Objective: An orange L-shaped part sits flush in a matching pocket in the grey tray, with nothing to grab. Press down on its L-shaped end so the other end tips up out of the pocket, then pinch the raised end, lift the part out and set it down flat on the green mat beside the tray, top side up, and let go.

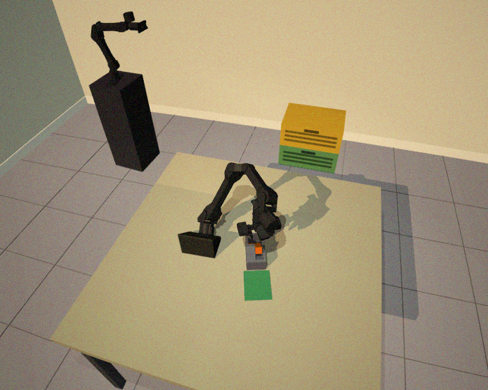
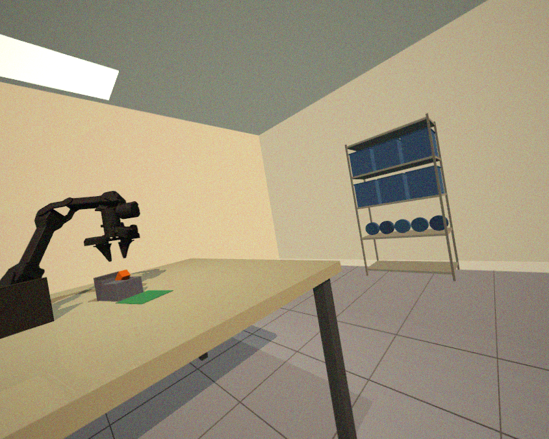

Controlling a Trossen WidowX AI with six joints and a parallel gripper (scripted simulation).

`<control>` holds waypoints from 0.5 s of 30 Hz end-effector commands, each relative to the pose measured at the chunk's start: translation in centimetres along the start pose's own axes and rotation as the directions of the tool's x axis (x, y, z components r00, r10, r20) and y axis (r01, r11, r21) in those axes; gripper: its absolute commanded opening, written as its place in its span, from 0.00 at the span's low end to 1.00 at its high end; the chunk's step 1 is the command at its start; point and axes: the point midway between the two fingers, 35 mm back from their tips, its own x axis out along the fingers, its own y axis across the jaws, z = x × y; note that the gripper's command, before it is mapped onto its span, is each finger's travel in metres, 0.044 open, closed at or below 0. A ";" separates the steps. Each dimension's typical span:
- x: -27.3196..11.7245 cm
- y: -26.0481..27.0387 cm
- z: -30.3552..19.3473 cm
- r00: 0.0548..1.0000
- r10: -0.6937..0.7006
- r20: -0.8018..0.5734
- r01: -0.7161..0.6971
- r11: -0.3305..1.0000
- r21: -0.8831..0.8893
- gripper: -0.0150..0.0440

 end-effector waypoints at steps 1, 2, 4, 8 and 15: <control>-0.3 -0.1 1.3 1.000 -0.001 0.016 -0.002 0.983 0.182 0.73; -0.3 -0.1 1.3 1.000 -0.001 0.016 -0.002 0.983 0.182 0.73; -0.3 -0.1 1.3 1.000 -0.001 0.016 -0.002 0.983 0.182 0.73; -0.1 -0.1 1.3 1.000 -0.001 0.016 -0.002 0.983 0.182 0.73; 2.6 -0.1 1.4 1.000 0.000 0.016 -0.003 0.983 0.181 0.73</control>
